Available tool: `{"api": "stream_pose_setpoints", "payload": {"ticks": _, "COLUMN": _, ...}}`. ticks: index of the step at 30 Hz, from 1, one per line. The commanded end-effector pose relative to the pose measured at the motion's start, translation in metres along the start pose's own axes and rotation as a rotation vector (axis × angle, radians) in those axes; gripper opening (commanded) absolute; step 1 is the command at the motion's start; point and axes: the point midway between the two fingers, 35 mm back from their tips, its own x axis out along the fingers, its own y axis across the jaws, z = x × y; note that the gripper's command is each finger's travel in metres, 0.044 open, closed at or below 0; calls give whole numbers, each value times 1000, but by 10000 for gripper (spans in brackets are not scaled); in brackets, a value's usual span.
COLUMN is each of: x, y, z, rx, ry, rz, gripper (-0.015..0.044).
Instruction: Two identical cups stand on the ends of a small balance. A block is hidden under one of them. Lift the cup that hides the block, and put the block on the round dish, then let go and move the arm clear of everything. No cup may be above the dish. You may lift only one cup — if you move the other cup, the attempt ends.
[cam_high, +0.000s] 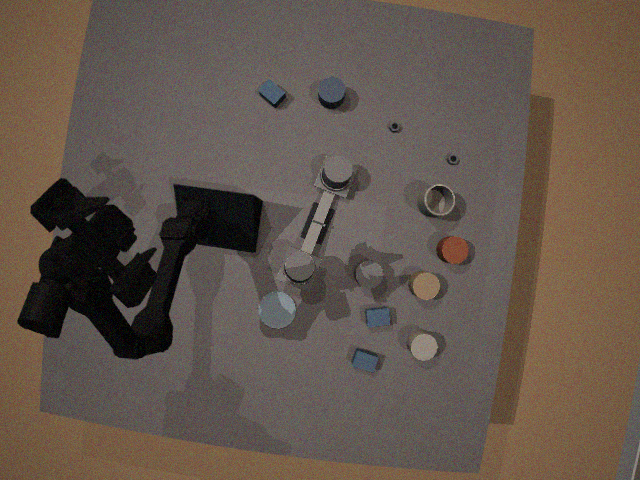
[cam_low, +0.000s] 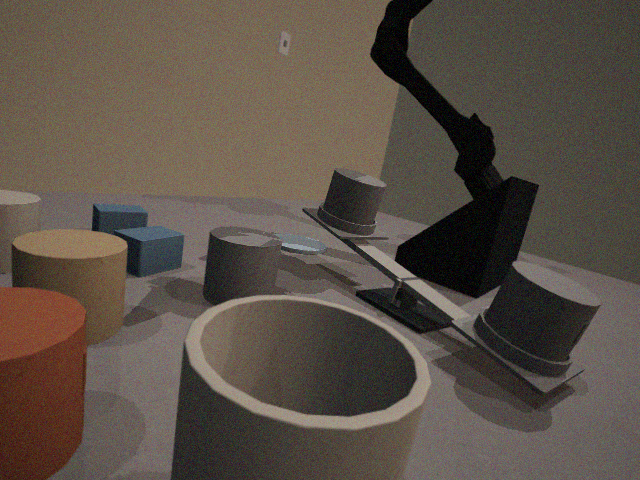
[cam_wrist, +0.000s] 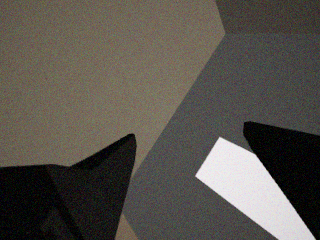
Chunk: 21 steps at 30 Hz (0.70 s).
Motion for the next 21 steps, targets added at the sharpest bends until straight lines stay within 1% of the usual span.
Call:
{"api": "stream_pose_setpoints", "payload": {"ticks": 1, "x": 0, "y": 0, "z": 1, "rx": -5, "ry": -2, "rz": 0, "gripper": 426}}
{"api": "stream_pose_setpoints", "payload": {"ticks": 2, "x": 1, "y": -1, "z": 4, "rx": -21, "ry": -8, "rz": 1, "gripper": 440}}
{"api": "stream_pose_setpoints", "payload": {"ticks": 21, "x": 28, "y": -6, "z": 113, "rx": -622, "ry": -252, "rz": -2, "gripper": 440}}
